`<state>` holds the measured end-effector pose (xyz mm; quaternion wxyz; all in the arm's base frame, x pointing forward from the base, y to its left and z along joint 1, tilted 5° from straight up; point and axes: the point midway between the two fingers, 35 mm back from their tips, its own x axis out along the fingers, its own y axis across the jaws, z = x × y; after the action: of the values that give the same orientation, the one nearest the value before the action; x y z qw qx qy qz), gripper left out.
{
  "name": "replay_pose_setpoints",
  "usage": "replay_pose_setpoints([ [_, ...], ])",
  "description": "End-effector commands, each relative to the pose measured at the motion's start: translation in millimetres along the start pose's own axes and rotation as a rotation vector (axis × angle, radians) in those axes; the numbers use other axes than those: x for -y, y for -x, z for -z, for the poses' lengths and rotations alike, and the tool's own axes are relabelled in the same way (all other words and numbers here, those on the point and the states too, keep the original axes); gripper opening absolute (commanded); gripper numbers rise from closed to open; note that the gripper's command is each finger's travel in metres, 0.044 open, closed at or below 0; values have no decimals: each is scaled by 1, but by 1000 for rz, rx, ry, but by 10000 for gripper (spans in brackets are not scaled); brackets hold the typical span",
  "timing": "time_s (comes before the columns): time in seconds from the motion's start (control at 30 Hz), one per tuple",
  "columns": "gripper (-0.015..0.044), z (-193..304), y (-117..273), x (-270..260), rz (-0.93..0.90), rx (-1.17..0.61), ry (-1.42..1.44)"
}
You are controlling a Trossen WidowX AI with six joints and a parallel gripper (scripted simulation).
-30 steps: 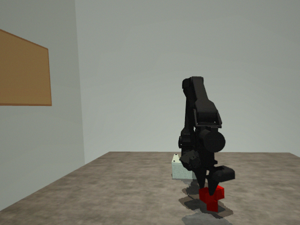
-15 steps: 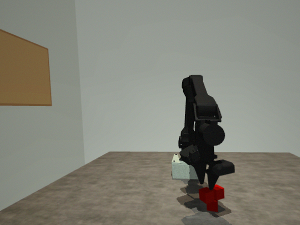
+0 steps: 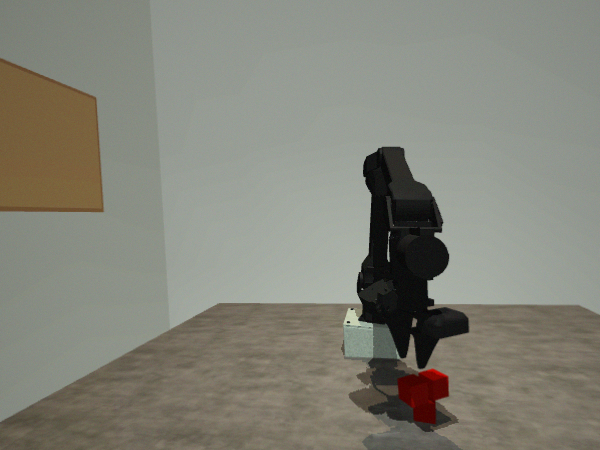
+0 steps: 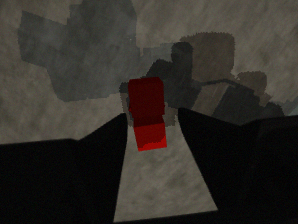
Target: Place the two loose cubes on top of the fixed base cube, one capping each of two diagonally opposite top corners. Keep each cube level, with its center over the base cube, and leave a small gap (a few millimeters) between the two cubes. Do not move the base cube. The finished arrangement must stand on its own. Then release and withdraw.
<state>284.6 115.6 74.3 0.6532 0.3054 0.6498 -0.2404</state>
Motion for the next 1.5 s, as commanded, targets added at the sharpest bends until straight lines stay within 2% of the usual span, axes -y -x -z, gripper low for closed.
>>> replay_pose_setpoints([
  [0.0,205,-1,8,-2,-9,4,6],
  [0.63,205,-1,24,-2,-9,4,6],
  [0.87,389,0,31,0,-4,2,0],
  [1.17,400,0,34,0,-4,2,0],
  [1.27,400,20,32,-7,2,-2,-3],
  [1.47,400,106,34,-26,0,-10,-3],
])
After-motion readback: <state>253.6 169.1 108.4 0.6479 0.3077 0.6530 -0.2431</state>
